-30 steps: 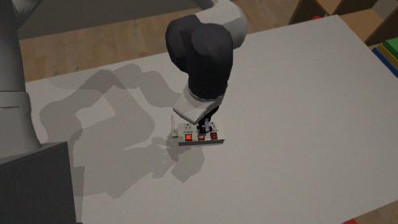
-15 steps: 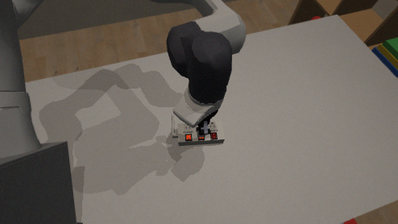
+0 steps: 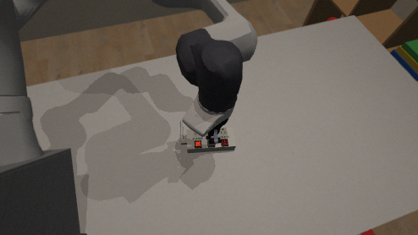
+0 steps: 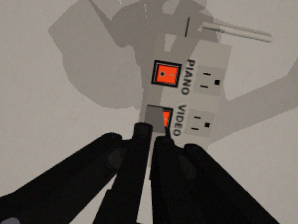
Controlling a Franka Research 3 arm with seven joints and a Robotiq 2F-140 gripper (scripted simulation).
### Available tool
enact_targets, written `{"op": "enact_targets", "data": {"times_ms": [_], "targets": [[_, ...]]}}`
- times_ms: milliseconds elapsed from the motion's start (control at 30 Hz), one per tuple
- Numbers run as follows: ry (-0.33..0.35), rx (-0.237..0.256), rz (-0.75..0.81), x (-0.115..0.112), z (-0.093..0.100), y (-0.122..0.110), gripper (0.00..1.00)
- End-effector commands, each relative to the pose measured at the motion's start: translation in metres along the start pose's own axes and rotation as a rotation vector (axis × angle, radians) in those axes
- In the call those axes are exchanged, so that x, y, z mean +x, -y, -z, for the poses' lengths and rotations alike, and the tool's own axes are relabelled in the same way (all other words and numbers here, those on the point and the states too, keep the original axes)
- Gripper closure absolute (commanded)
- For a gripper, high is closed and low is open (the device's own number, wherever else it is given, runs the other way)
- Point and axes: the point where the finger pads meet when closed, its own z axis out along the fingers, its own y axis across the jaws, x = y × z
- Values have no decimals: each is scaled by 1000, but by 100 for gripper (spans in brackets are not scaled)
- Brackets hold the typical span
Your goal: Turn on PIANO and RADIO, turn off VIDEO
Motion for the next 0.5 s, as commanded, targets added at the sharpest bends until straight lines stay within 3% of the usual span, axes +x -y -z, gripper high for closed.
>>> {"op": "enact_targets", "data": {"times_ms": [0,467], "targets": [[3,4,-8,-2,-2,1,100],[3,4,-8,-2,-6,1,100]]}}
